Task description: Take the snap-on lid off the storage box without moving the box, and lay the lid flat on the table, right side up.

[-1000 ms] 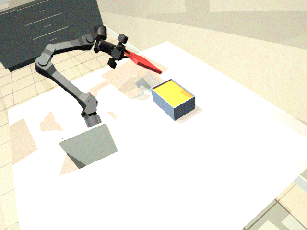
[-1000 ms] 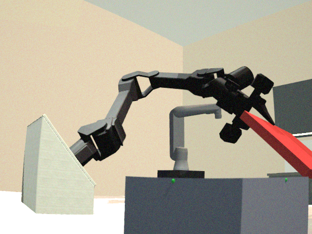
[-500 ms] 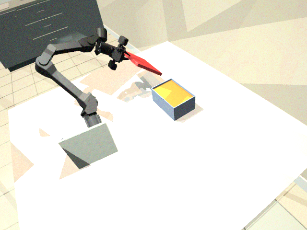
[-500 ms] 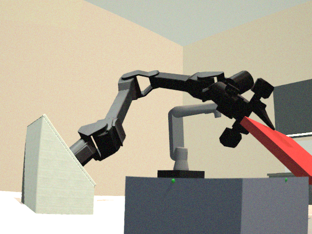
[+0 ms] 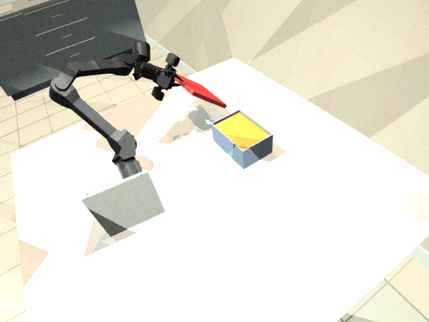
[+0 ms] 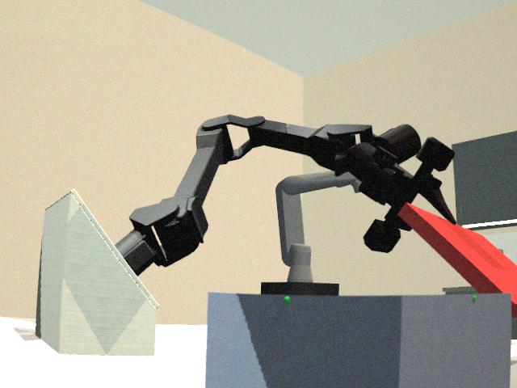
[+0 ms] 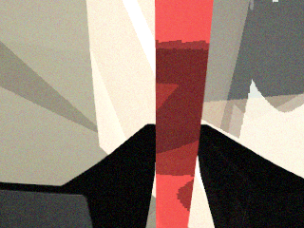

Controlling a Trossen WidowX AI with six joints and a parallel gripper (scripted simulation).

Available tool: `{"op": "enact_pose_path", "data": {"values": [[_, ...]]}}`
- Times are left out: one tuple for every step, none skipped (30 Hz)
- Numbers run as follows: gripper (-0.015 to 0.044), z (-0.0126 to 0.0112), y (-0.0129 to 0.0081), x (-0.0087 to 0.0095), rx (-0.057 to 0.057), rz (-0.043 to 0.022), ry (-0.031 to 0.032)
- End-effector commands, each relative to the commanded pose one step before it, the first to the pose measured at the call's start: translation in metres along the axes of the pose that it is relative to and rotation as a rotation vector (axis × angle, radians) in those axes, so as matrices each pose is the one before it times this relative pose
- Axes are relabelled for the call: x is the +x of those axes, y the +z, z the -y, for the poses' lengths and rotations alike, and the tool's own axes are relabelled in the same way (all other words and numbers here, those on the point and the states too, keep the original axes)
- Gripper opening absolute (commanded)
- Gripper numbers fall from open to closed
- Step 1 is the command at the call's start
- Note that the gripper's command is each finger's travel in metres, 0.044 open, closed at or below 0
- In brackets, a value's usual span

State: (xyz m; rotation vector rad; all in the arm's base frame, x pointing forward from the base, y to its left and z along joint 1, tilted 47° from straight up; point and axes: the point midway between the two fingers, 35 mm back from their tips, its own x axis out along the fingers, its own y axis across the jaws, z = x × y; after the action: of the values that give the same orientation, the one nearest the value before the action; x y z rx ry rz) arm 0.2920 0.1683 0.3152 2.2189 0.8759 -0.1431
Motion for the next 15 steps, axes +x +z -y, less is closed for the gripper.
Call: {"op": "enact_pose_path", "data": {"values": [[0.0000, 0.00081, 0.00234, 0.00254, 0.0045, 0.00746, 0.00958], [0.0000, 0.00060, 0.00000, 0.00050, 0.0000, -0.00005, 0.00002], [0.0000, 0.00060, 0.00000, 0.00050, 0.0000, -0.00005, 0.00001], [0.0000, 0.00060, 0.00000, 0.00050, 0.0000, -0.00005, 0.00001], [0.0000, 0.00060, 0.00000, 0.00050, 0.0000, -0.00005, 0.00001], [0.0000, 0.00060, 0.00000, 0.00050, 0.0000, -0.00005, 0.00001], [0.0000, 0.00060, 0.00000, 0.00050, 0.0000, -0.00005, 0.00001], [0.0000, 0.00060, 0.00000, 0.00050, 0.0000, -0.00005, 0.00001], [0.0000, 0.00060, 0.00000, 0.00050, 0.0000, -0.00005, 0.00001], [0.0000, 0.00060, 0.00000, 0.00050, 0.0000, -0.00005, 0.00001], [0.0000, 0.00060, 0.00000, 0.00050, 0.0000, -0.00004, 0.00001], [0.0000, 0.00060, 0.00000, 0.00050, 0.0000, -0.00004, 0.00001], [0.0000, 0.00060, 0.00000, 0.00050, 0.0000, -0.00004, 0.00001], [0.0000, 0.00060, 0.00000, 0.00050, 0.0000, -0.00004, 0.00001], [0.0000, 0.00060, 0.00000, 0.00050, 0.0000, -0.00004, 0.00001]]}}
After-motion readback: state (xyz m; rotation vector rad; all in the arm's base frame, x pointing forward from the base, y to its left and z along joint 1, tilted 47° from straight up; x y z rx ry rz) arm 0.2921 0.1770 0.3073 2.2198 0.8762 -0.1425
